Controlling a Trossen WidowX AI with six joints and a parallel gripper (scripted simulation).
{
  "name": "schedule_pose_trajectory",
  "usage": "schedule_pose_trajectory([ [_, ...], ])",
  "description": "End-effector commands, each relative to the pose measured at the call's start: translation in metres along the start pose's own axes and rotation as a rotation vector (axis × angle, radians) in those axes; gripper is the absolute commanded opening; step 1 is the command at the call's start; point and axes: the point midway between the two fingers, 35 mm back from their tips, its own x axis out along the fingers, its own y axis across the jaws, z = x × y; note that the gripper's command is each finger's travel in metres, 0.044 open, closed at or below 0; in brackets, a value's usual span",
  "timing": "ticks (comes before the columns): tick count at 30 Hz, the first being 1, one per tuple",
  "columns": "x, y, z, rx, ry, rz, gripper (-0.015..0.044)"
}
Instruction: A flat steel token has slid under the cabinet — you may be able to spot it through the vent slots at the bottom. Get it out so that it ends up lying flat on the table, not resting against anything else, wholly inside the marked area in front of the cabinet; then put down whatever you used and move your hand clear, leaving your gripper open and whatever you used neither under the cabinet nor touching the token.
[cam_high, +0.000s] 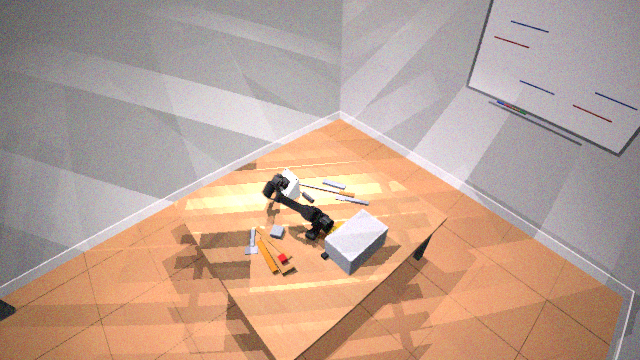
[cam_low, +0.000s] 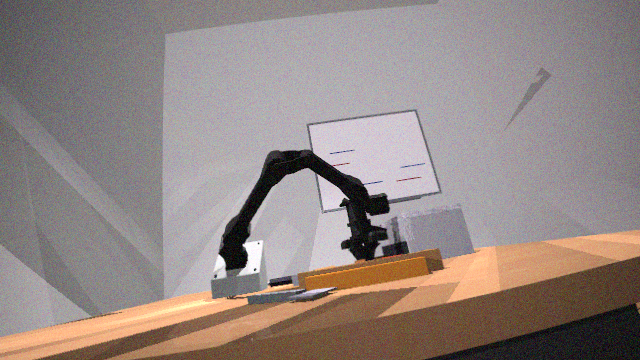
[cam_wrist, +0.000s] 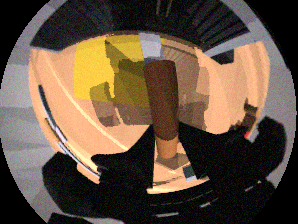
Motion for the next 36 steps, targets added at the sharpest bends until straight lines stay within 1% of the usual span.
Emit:
schedule_pose_trajectory([
  [1, 0.001, 0.009, -0.001, -0.013, 0.002, 0.008, 0.0000],
  [36, 0.001, 0.039, -0.001, -0.014, 0.002, 0.010, 0.0000],
])
